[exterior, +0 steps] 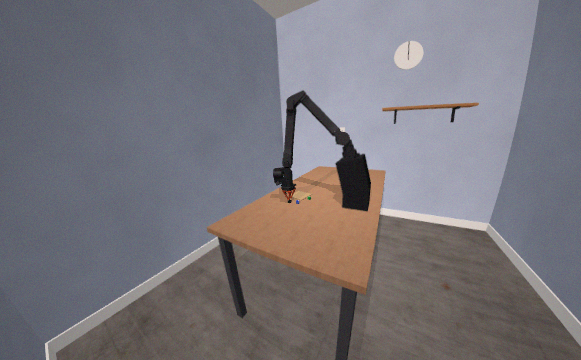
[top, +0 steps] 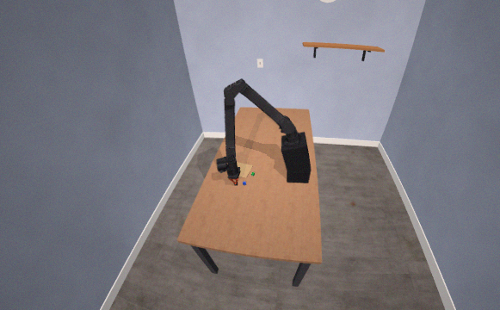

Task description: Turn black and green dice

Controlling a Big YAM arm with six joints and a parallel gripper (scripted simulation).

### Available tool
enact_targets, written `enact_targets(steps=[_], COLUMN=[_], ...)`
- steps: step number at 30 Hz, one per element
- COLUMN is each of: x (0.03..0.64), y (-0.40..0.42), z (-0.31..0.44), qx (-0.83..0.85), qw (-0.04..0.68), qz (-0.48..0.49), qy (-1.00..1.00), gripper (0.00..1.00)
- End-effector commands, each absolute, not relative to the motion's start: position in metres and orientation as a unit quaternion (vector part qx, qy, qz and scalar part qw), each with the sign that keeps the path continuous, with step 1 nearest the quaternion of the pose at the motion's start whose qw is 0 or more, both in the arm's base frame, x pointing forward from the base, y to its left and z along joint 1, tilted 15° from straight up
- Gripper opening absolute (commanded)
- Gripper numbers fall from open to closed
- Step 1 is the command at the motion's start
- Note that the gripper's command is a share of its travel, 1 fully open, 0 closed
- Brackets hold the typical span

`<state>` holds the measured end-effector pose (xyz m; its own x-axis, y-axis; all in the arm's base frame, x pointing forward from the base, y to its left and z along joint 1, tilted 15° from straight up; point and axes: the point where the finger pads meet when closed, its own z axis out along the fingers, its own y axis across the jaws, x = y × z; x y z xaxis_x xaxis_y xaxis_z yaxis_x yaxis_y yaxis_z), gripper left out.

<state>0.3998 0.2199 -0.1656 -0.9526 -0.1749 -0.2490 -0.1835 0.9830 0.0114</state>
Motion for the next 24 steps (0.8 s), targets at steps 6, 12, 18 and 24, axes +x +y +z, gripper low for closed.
enact_targets(steps=[6, 12, 18, 24], x=[0.4093, 0.4106, 0.4113, 0.4113], y=[0.2217, 0.2217, 0.2221, 0.2222], z=[-0.1619, -0.1615, -0.1612, -0.1612], qx=[-0.093, -0.093, -0.093, -0.093], qw=[0.135, 0.135, 0.135, 0.135], qz=[0.02, 0.02, 0.02, 0.02], qy=[0.986, 0.986, 0.986, 0.986], gripper=[0.33, 0.33, 0.33, 0.33])
